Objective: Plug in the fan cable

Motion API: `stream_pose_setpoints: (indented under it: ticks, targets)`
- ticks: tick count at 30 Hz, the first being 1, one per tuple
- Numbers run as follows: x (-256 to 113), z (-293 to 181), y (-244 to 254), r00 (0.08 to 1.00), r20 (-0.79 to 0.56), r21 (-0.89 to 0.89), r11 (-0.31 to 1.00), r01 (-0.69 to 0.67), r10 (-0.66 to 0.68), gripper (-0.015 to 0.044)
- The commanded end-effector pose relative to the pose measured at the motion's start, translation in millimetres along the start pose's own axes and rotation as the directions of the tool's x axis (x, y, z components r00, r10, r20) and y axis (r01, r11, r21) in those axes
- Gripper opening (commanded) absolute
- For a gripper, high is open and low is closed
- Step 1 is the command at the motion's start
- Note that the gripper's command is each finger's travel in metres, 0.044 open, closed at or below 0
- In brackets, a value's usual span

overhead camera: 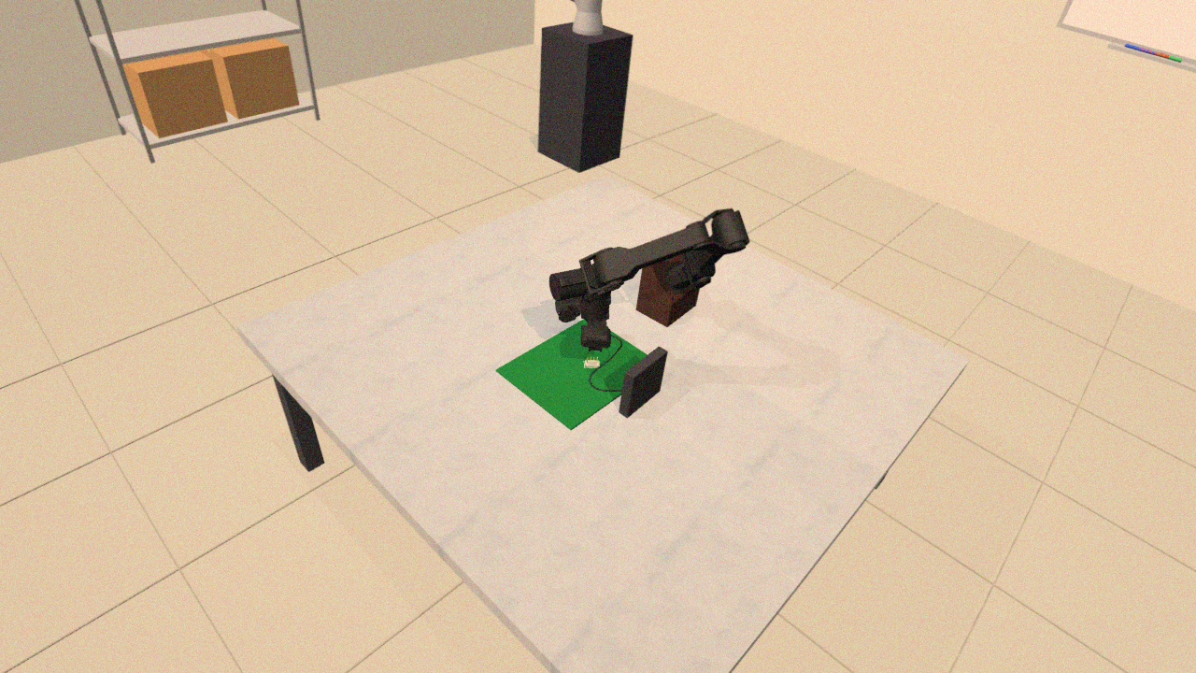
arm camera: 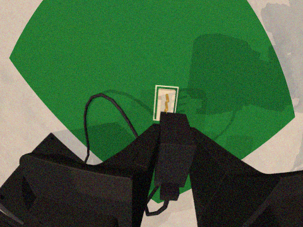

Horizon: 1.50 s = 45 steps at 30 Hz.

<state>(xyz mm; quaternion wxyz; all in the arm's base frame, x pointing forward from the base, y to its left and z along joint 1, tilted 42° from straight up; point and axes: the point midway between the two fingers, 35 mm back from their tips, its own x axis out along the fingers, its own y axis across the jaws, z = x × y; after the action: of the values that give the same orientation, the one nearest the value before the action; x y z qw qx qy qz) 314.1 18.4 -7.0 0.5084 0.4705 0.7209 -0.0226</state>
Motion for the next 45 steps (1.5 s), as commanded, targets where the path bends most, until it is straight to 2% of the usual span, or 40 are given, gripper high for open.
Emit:
stream_pose_setpoints:
  ticks: [1, 36, 41, 45]
  targets:
    - [-1, -4, 2, 1.000, 0.002, -0.028, 1.000, -0.007, 0.007, 0.0000]
    - [-3, 5, 3, 1.000, 0.003, -0.028, 1.000, -0.007, 0.007, 0.0000]
    - [19, 5, 2, 1.000, 0.002, -0.027, 1.000, -0.008, 0.008, 0.0000]
    - [19, 5, 2, 1.000, 0.002, -0.027, 1.000, -0.008, 0.008, 0.0000]
